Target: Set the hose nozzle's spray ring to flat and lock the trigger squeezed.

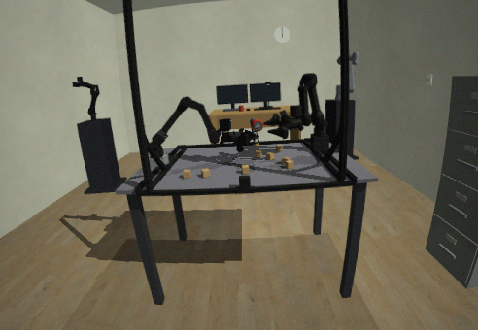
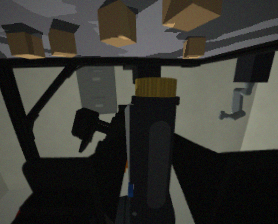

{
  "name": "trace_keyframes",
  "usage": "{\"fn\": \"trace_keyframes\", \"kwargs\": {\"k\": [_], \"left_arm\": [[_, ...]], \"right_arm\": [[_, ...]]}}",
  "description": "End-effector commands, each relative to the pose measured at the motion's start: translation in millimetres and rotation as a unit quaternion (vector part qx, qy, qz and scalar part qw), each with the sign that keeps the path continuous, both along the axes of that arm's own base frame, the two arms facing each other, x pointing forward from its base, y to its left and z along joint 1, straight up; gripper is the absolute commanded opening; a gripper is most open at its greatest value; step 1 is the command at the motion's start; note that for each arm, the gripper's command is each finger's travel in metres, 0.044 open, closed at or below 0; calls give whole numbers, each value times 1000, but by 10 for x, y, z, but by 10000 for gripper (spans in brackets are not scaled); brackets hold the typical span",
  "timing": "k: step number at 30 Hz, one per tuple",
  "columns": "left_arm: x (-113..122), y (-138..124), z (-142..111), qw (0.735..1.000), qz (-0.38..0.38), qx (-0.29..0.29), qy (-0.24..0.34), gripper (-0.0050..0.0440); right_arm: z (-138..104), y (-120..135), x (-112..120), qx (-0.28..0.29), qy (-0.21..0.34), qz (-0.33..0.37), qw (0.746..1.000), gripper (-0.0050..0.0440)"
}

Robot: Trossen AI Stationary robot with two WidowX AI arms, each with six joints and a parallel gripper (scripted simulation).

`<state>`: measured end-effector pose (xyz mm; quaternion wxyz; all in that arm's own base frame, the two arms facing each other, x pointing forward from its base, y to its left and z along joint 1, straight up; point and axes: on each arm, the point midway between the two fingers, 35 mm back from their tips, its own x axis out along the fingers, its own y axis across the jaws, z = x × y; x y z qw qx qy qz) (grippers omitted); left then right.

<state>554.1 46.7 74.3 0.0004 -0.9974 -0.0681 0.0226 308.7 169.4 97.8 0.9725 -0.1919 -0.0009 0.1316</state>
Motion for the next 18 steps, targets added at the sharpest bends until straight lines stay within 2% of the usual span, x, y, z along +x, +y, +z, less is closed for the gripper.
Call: {"fn": "trace_keyframes", "kwargs": {"k": [1, 5, 18], "left_arm": [[10, 3, 57, 1000, -1, 0, -9, 0], [10, 3, 57, 1000, -1, 0, -9, 0], [10, 3, 57, 1000, -1, 0, -9, 0]], "right_arm": [[33, -1, -79, -34, -11, 1, 999, 400], [36, 2, -118, -54, -16, 1, 998, 400], [55, 0, -369, -182, -47, 5, 982, 400]]}}
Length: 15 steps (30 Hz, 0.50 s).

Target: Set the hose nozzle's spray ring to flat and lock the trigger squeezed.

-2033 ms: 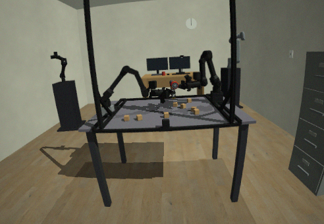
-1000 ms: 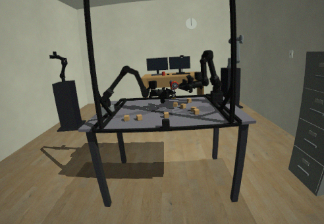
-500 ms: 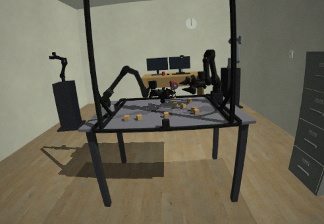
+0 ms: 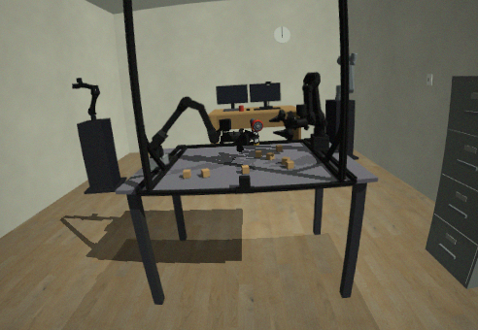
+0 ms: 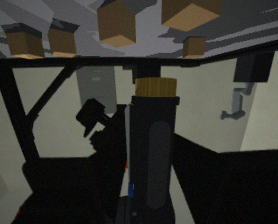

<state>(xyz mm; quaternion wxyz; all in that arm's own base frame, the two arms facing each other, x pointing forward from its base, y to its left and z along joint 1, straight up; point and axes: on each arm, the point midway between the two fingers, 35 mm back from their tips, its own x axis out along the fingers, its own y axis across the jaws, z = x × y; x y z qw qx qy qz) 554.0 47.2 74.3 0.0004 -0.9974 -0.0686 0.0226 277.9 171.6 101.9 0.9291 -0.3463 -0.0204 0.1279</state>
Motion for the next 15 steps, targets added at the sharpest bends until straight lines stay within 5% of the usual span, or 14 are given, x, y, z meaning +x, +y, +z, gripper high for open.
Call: {"fn": "trace_keyframes", "kwargs": {"k": [1, 15], "left_arm": [[10, -3, 58, 1000, -1, 0, -9, 0], [10, -3, 58, 1000, -1, 0, -9, 0]], "right_arm": [[16, -24, -79, -36, -10, 0, 999, 400], [26, -60, -299, -156, -39, 4, 987, 400]]}}
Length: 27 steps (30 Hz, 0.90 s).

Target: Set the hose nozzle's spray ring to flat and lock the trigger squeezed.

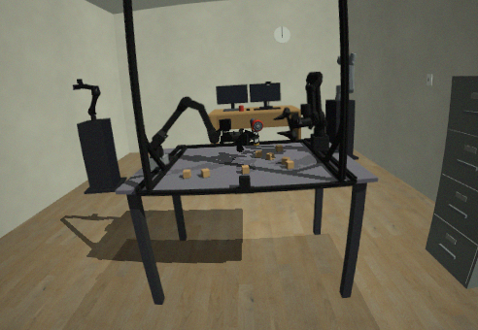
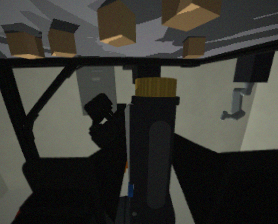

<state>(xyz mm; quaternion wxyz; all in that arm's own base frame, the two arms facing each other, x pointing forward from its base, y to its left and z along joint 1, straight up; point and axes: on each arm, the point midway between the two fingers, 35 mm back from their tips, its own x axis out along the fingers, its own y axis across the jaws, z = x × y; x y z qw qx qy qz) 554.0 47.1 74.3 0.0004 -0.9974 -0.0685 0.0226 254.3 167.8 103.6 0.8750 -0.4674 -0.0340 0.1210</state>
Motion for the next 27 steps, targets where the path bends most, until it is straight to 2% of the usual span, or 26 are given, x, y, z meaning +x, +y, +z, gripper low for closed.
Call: {"fn": "trace_keyframes", "kwargs": {"k": [1, 4, 10, 27], "left_arm": [[10, -1, 57, 1000, -1, 0, -9, 0], [10, -1, 57, 1000, -1, 0, -9, 0], [16, 1, 44, 1000, -1, 0, -4, 0], [64, 40, -246, 994, -2, -10, 113, 0]], "right_arm": [[10, -27, -80, -37, -10, 2, 999, 400], [11, -40, -129, -65, -16, 3, 998, 400], [12, -43, -141, -72, -18, 3, 997, 400], [12, -43, -141, -72, -18, 3, 997, 400]]}}
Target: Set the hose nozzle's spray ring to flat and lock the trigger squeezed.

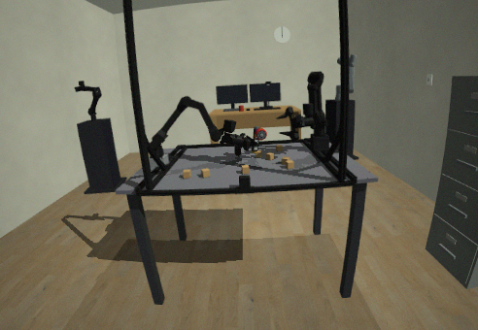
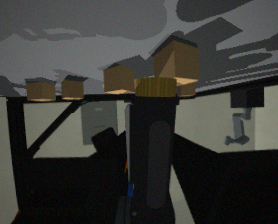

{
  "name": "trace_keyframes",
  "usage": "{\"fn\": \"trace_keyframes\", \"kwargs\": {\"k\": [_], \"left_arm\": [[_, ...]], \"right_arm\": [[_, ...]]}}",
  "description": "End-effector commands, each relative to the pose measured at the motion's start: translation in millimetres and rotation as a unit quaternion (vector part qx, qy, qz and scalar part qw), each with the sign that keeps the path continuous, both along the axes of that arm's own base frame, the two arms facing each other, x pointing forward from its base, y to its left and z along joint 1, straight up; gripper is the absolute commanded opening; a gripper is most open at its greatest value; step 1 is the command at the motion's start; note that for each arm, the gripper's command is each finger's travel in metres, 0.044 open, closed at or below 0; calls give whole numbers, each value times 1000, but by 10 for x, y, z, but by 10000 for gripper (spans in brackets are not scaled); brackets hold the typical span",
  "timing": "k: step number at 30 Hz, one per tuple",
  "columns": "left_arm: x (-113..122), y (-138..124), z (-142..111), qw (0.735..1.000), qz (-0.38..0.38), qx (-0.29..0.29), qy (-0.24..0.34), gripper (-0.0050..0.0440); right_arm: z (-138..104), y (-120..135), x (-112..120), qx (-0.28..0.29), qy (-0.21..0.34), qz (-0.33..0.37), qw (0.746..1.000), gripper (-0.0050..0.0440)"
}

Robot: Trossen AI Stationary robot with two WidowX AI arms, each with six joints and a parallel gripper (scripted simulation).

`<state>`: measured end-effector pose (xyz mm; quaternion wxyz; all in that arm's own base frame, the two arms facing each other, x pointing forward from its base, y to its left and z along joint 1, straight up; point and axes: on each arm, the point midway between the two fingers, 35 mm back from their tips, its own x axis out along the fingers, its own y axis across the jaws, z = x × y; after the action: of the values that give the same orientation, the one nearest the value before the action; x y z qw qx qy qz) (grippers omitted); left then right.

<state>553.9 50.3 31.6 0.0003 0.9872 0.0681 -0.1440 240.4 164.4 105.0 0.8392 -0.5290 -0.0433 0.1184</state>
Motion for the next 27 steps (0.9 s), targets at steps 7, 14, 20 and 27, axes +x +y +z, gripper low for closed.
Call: {"fn": "trace_keyframes", "kwargs": {"k": [7, 14, 20, 27], "left_arm": [[40, 22, 60, 999, -2, -7, 47, 0], [5, 32, -18, 996, -1, -12, 87, 0], [-58, 41, -102, 991, -1, -17, 134, 0], [-156, 48, -182, 982, -1, -24, 188, 0]], "right_arm": [[-2, -9, -2, -2, 0, -1, 1000, 400], [-2, -9, -2, -2, 0, -1, 1000, 400], [-2, -9, -2, -2, 0, -1, 1000, 400], [-2, -9, -2, -2, 0, -1, 1000, 400]]}}
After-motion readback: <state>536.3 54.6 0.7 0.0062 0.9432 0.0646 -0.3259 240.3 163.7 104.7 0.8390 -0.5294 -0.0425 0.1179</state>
